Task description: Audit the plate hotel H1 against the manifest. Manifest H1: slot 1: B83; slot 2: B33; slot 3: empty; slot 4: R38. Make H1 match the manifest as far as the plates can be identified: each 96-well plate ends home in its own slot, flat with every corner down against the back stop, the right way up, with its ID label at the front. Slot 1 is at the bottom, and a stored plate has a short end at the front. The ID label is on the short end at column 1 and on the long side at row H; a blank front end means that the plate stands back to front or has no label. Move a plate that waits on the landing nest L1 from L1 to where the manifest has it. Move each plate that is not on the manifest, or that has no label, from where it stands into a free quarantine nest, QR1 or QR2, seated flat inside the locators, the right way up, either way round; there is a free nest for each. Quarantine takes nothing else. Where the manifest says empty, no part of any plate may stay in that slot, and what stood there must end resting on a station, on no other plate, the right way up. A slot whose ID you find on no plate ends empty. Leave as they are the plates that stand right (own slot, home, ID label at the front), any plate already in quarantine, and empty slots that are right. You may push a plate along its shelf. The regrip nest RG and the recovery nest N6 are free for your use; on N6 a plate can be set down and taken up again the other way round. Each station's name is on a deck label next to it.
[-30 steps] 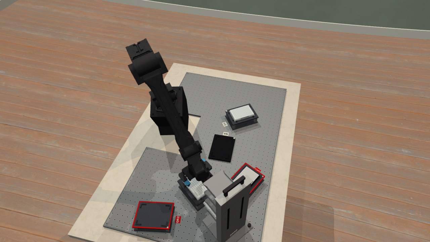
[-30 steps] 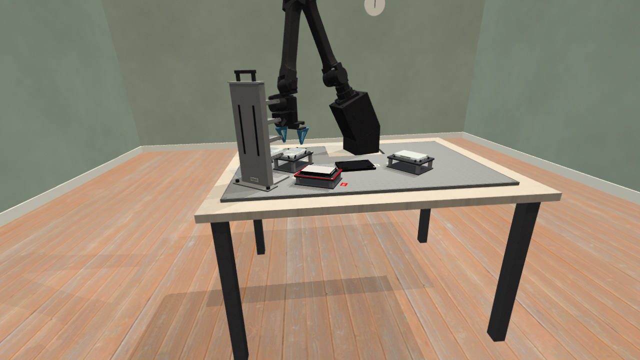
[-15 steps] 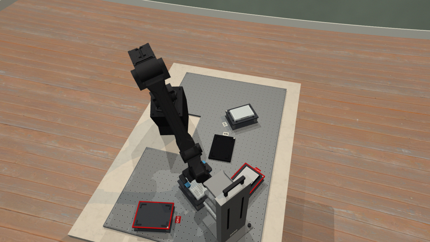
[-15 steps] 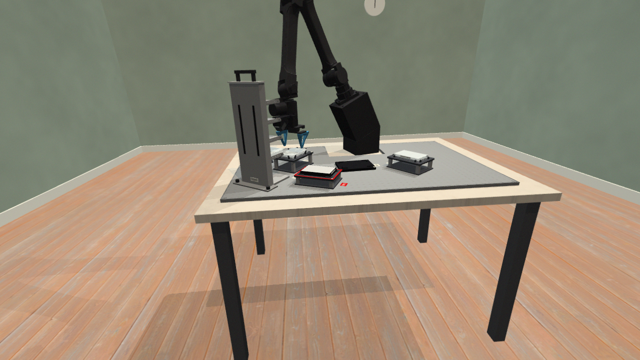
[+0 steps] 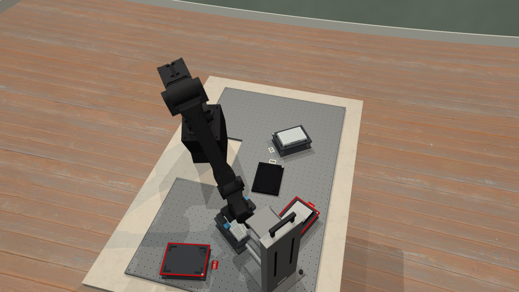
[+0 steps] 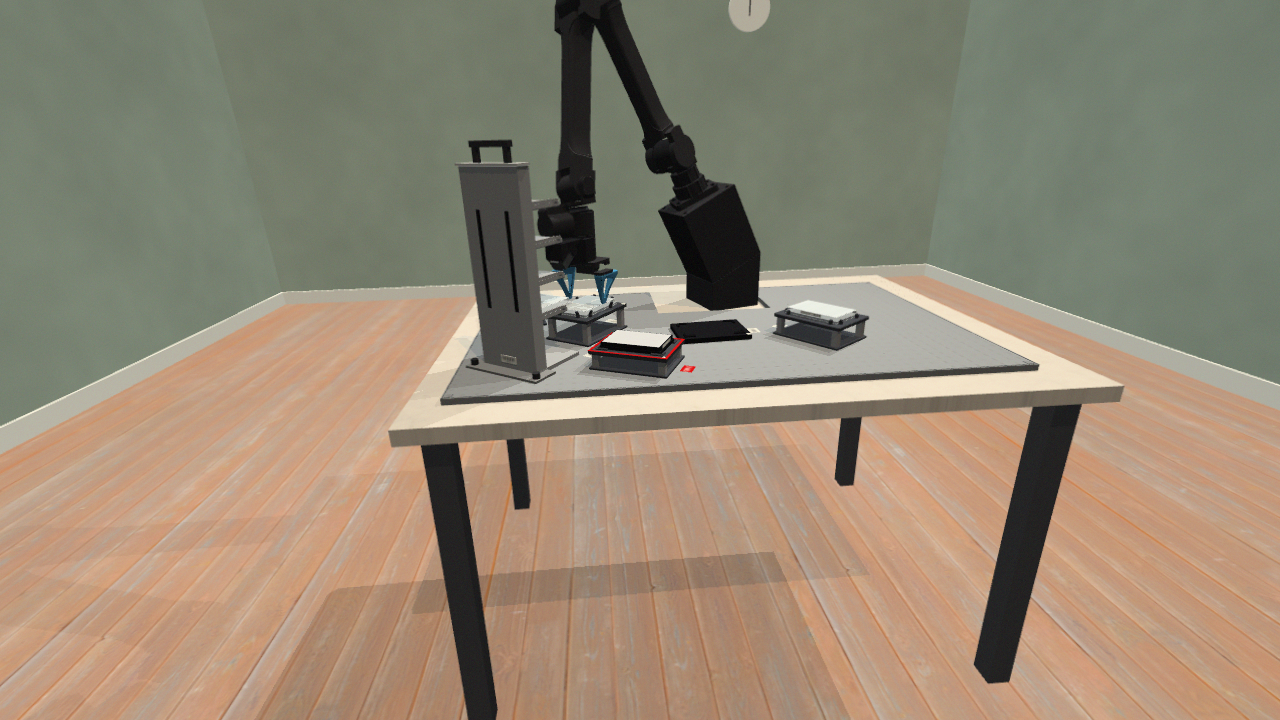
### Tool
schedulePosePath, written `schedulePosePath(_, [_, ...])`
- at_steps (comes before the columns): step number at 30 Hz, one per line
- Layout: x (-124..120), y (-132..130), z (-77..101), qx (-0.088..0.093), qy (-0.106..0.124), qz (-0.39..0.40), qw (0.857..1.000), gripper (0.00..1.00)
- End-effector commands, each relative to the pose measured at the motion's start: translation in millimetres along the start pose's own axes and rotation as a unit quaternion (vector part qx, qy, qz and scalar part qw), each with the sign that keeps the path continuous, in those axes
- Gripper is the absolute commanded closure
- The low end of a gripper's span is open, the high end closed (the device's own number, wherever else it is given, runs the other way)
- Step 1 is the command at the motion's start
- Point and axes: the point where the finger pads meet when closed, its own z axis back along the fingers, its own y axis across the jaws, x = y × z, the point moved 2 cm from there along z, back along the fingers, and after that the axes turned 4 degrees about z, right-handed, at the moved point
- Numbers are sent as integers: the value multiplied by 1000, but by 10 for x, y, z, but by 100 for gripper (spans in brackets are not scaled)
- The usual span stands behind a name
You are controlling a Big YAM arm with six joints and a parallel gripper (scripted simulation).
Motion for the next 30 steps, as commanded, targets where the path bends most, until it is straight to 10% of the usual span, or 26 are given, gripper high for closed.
schedulePosePath(1, [100,-75,-57,-5,-12,0,1000,0])
schedulePosePath(30, [90,-30,-129,-3,-12,0,1000,14])
